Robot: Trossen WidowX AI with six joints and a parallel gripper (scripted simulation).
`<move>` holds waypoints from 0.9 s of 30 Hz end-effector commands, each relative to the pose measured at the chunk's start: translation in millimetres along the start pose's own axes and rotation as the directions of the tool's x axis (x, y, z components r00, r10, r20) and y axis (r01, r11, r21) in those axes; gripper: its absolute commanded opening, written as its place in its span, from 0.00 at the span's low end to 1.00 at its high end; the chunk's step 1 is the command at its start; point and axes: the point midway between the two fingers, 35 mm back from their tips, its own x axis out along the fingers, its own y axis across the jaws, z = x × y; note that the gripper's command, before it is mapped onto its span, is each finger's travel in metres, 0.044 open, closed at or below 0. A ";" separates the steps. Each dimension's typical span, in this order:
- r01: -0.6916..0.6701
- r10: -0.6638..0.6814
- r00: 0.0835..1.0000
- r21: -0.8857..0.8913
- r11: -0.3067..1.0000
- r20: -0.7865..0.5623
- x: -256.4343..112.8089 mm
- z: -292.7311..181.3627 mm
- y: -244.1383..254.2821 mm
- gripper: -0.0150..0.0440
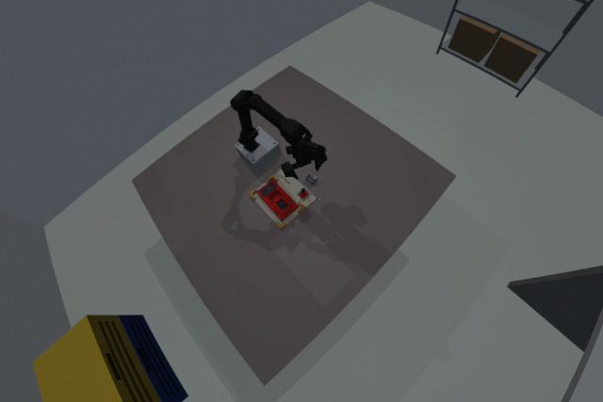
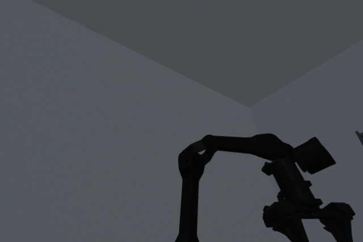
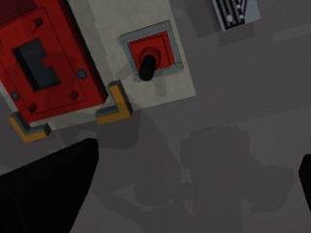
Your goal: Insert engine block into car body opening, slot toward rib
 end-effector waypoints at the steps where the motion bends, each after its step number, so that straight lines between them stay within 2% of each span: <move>1: 0.005 0.002 0.998 -0.124 0.992 0.060 8.3 13.8 -8.9 1.00; 11: 0.059 0.018 0.983 -0.408 0.911 0.183 21.4 45.4 -28.7 1.00; 19: 0.064 0.020 0.981 -0.425 0.903 0.191 24.9 49.6 -33.3 1.00; 23: 0.064 0.020 0.981 -0.425 0.903 0.191 80.0 59.9 -32.6 1.00; 27: 0.064 0.020 0.981 -0.425 0.903 0.191 90.9 63.0 -31.6 1.00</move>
